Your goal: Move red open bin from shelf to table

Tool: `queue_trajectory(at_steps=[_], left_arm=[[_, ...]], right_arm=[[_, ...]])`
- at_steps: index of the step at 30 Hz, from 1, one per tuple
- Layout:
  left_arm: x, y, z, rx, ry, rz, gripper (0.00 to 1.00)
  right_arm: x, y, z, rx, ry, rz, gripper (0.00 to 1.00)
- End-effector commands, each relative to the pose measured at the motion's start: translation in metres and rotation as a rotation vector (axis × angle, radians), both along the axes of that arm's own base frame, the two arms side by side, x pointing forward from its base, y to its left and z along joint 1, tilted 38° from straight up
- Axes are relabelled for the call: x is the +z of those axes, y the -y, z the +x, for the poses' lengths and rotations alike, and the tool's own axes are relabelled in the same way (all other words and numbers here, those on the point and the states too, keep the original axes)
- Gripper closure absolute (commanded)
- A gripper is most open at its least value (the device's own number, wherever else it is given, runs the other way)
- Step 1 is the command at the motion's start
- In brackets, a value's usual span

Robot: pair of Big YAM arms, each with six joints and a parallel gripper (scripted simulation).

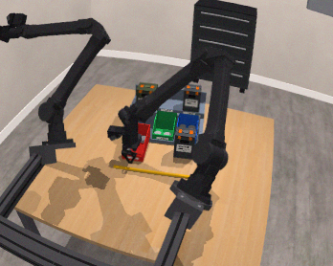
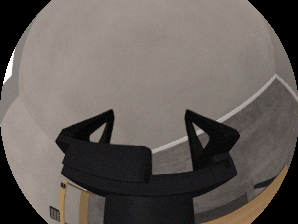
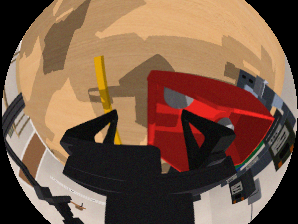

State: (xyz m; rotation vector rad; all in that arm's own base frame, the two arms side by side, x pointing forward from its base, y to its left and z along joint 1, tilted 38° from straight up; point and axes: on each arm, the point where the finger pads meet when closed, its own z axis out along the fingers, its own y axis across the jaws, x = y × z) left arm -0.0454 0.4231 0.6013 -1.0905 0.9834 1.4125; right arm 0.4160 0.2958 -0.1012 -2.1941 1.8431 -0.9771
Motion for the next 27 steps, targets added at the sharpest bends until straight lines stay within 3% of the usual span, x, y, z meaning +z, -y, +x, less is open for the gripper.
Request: queue_trajectory(at_steps=[1,27], left_arm=[[0.0375,0.0141,-0.003,0.006,0.001,0.052,0.0],[0.0375,0.0141,-0.003,0.006,0.001,0.052,0.0]], right_arm=[[0.0154,-0.0087,0.0043,0.008,0.014,0.015,0.1],[0.0171,-0.0107,0.0039,0.01,0.017,0.015,0.1]])
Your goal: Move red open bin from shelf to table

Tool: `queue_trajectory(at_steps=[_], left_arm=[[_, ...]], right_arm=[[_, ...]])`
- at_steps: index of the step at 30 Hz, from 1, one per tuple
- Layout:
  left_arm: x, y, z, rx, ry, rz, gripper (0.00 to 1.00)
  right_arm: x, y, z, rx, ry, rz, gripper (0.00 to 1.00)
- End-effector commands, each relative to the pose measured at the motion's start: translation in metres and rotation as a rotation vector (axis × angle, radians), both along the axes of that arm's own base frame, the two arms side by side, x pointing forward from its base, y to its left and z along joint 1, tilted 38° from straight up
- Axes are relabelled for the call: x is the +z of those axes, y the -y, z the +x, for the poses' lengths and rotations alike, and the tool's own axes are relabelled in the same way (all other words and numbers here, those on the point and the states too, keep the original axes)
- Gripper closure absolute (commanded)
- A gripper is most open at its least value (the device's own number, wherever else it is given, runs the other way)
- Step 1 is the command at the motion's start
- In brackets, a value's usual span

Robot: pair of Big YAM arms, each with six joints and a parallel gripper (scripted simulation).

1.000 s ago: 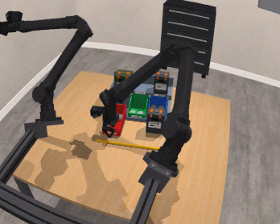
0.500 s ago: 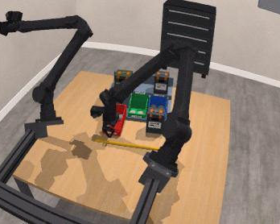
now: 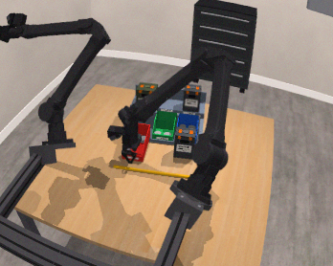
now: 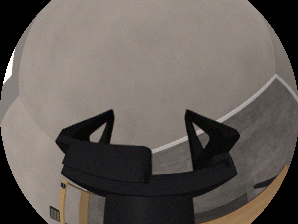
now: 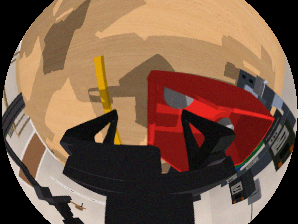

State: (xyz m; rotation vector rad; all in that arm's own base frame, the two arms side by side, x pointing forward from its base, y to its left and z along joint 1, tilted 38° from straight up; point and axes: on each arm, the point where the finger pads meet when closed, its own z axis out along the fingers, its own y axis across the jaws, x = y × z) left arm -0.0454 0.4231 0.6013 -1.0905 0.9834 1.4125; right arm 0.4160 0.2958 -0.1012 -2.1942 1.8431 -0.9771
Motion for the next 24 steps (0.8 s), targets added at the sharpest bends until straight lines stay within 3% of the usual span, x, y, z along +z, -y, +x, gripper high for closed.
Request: queue_trajectory(at_steps=[1,24], left_arm=[[0.037,0.014,-0.003,0.006,0.001,0.052,0.0],[0.037,0.014,-0.003,0.006,0.001,0.052,0.0]], right_arm=[[0.017,-0.011,0.004,0.01,0.017,0.015,0.1],[0.028,-0.018,-0.013,0.015,0.015,0.014,0.1]])
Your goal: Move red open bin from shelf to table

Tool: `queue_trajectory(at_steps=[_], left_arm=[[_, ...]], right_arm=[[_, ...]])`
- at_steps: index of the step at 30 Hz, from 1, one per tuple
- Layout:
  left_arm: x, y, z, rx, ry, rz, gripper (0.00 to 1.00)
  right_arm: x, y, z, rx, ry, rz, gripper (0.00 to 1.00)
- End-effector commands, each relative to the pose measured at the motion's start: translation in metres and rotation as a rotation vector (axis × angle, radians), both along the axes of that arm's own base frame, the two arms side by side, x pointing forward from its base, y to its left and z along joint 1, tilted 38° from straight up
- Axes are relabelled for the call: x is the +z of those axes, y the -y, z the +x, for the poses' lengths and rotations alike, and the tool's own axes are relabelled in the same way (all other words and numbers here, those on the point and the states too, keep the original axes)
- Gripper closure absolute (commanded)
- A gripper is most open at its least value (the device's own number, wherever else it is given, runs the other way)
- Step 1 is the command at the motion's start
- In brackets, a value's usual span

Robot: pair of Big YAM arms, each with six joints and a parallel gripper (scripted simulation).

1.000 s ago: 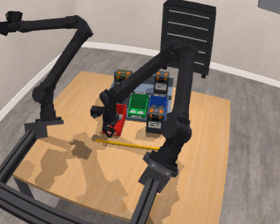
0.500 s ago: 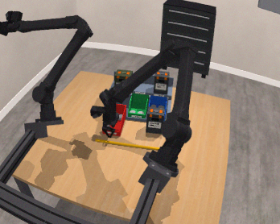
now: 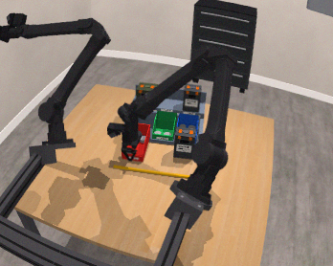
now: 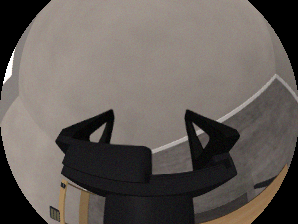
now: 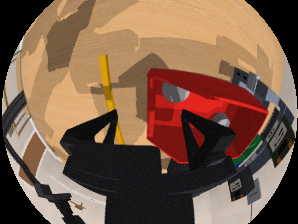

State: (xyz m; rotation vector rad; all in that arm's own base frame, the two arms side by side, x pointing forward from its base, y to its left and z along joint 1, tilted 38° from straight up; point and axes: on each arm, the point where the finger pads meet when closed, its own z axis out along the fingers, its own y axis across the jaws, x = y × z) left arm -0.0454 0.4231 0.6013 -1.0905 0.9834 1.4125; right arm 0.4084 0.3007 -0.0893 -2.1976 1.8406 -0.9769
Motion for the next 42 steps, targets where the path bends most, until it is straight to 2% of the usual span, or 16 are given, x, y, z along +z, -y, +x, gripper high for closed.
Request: queue_trajectory(at_steps=[1,15,29,42], left_arm=[[0.037,0.014,-0.003,0.006,0.001,0.052,0.0],[0.037,0.014,-0.003,0.006,0.001,0.052,0.0],[0.037,0.014,-0.003,0.006,0.001,0.052,0.0],[0.037,0.014,-0.003,0.006,0.001,0.052,0.0]], right_arm=[[0.017,-0.013,-0.006,0.012,0.017,0.016,0.1],[0.044,-0.023,-0.025,0.012,0.017,0.016,0.1],[0.066,-0.036,-0.033,0.012,0.026,0.03,0.1],[0.072,-0.04,-0.033,0.014,0.029,0.035,0.1]])
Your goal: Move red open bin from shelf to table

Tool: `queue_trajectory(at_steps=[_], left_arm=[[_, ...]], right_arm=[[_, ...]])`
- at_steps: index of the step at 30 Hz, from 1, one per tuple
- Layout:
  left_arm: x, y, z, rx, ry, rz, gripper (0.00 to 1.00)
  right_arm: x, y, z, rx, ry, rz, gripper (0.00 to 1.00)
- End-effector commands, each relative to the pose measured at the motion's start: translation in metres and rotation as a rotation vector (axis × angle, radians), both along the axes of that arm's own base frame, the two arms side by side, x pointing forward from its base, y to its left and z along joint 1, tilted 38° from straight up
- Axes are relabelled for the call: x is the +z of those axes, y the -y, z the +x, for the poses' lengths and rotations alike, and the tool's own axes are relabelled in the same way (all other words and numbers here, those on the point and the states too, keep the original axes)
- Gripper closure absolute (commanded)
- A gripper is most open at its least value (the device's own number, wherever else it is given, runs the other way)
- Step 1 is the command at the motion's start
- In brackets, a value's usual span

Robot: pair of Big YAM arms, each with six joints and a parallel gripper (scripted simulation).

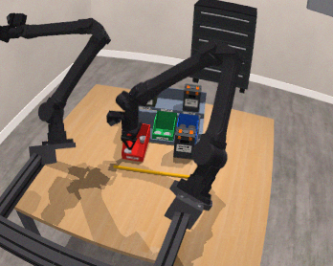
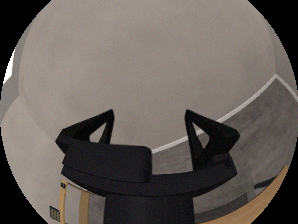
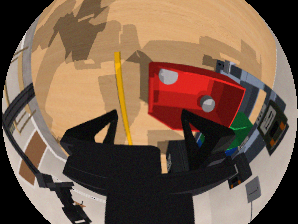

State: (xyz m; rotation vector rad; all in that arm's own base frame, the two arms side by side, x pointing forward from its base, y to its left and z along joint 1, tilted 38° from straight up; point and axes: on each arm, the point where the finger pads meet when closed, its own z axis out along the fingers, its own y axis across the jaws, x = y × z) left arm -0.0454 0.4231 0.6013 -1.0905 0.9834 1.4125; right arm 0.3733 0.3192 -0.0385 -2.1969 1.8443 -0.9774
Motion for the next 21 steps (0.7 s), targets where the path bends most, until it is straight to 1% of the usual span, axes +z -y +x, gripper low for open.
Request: queue_trajectory(at_steps=[1,3,4,21], left_arm=[[0.0375,0.0141,-0.003,0.006,0.001,0.052,0.0],[0.0375,0.0141,-0.003,0.006,0.001,0.052,0.0],[0.0375,0.0141,-0.003,0.006,0.001,0.052,0.0],[0.0375,0.0141,-0.003,0.006,0.001,0.052,0.0]], right_arm=[[0.0216,-0.0216,0.0017,0.017,0.029,0.035,0.1],[0.0216,-0.0214,0.0019,0.016,0.029,0.035,0.1],[0.0219,-0.0223,0.0018,0.017,0.03,0.036,1.0],[0.0234,-0.0239,0.0036,0.015,0.035,0.04,1.0]])
